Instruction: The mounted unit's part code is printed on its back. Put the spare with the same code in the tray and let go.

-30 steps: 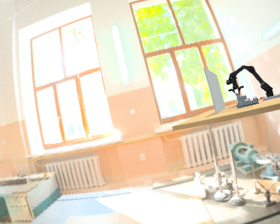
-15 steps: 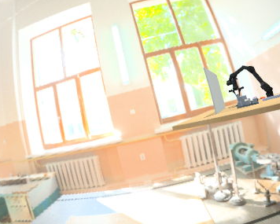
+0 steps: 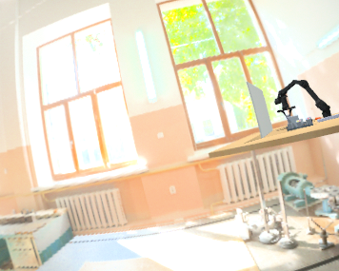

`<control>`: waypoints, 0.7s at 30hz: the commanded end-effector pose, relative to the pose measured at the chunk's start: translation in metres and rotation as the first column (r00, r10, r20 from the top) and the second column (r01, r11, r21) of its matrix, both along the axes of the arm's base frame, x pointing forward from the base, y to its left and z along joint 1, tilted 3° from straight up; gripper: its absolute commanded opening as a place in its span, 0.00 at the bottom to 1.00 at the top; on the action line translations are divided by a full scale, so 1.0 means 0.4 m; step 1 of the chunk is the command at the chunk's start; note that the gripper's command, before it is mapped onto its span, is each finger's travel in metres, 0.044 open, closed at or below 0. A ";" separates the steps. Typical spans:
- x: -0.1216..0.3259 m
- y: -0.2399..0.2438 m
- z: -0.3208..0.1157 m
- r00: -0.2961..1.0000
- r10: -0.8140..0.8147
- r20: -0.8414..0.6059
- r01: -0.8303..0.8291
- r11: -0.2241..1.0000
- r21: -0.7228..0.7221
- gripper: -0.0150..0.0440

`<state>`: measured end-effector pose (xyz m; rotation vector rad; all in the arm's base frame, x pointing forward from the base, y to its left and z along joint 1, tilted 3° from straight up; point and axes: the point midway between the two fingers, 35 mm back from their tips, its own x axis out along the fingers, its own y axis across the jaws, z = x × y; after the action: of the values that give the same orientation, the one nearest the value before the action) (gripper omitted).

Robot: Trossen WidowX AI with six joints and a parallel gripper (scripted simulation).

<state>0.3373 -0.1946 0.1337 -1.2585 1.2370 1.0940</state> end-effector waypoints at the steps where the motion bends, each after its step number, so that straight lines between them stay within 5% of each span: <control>1: -0.002 0.003 -0.015 1.000 0.005 -0.006 -0.005 1.000 0.009 0.25; 21: -0.002 0.001 -0.049 1.000 0.005 -0.006 -0.005 1.000 0.009 0.25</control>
<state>0.3375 -0.1952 0.1195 -1.2585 1.2370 1.0940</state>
